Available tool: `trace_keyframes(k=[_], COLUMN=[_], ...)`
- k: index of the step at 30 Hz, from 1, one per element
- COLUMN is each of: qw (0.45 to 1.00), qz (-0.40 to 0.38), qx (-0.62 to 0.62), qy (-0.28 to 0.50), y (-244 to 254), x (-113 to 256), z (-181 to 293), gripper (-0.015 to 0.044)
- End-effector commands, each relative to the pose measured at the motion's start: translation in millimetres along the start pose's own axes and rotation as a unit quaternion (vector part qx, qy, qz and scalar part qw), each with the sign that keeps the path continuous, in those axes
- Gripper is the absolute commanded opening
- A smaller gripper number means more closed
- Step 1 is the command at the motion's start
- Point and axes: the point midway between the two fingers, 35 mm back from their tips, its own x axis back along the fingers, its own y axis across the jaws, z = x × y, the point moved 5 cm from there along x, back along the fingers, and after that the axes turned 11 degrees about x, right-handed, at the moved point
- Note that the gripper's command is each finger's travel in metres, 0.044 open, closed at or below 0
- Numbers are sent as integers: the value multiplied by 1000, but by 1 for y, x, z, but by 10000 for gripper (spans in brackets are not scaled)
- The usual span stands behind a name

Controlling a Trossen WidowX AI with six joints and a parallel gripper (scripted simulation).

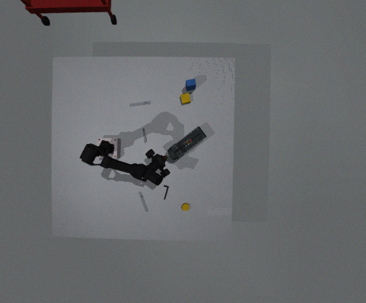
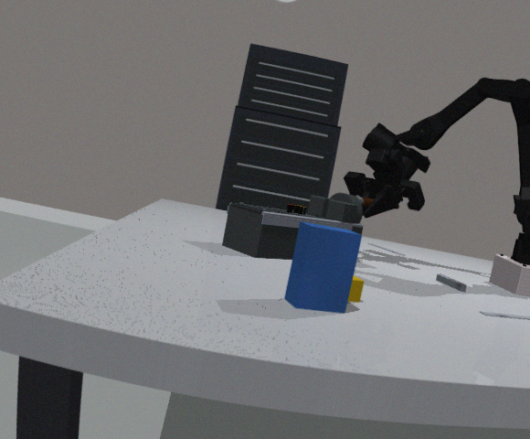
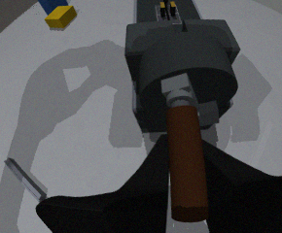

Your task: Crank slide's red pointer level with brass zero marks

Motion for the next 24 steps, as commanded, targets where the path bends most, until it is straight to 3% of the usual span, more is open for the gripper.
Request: trace_keyframes(k=[1, 24], qw=[1000, 1000], qz=[11, 12], qx=[6, 6], qy=[-1, 0], y=[-8, -15], x=[3, 2], z=[-1, 1], gripper=[0, 0])
